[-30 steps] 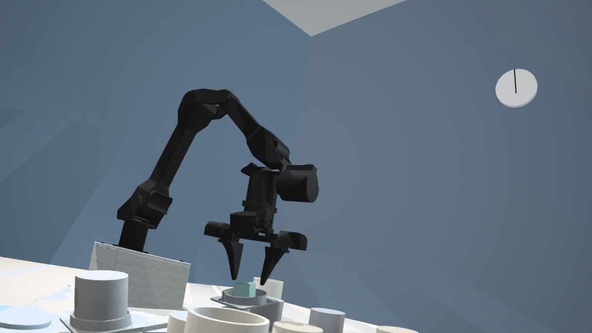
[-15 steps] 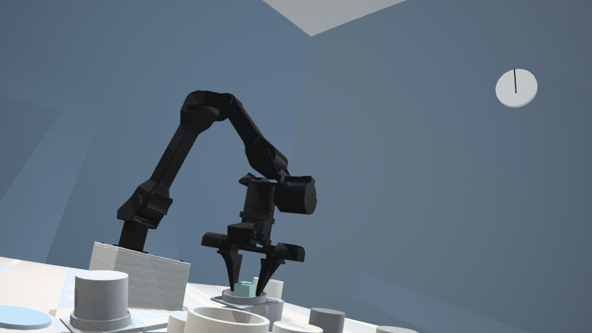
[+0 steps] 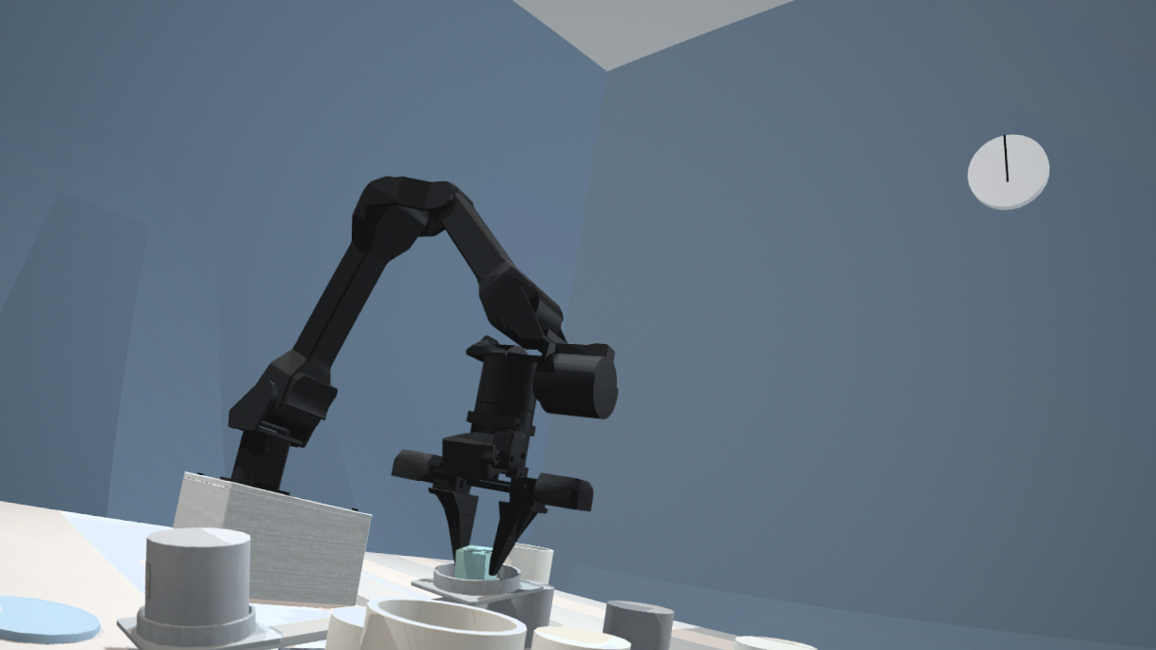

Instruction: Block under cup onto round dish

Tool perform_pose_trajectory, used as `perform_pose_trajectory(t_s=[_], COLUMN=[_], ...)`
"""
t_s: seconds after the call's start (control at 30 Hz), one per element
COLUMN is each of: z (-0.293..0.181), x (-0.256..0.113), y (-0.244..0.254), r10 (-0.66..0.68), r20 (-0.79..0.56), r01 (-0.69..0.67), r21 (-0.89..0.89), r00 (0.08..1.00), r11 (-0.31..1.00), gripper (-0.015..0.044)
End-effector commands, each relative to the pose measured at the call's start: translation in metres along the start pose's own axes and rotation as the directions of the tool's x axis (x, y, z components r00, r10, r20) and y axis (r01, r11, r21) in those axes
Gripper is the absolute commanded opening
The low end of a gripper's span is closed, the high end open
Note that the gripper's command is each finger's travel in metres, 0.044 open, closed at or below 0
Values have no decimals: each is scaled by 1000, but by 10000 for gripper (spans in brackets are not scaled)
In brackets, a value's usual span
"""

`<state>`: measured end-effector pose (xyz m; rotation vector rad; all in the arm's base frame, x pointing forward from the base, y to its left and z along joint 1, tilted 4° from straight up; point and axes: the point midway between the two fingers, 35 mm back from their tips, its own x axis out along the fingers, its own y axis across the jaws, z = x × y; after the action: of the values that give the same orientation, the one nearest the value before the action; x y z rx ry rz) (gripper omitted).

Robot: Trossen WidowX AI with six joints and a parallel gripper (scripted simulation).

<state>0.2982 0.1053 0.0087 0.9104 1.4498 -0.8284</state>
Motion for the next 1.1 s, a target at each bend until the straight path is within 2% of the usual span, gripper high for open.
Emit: perform_pose_trajectory(t_s=[0.0,0.37,0.5,1.07], z=[1,0,4,103], x=[-19,-90,-91,-69], y=[5,1,1,-18], r10=[12,11,13,30], r20=[4,4,5,38], r01=[-12,-11,-13,-30], r21=[0,0,1,8], r00=[1000,1000,1000,999], r11=[1000,1000,1000,1000], gripper=[0,0,0,0])
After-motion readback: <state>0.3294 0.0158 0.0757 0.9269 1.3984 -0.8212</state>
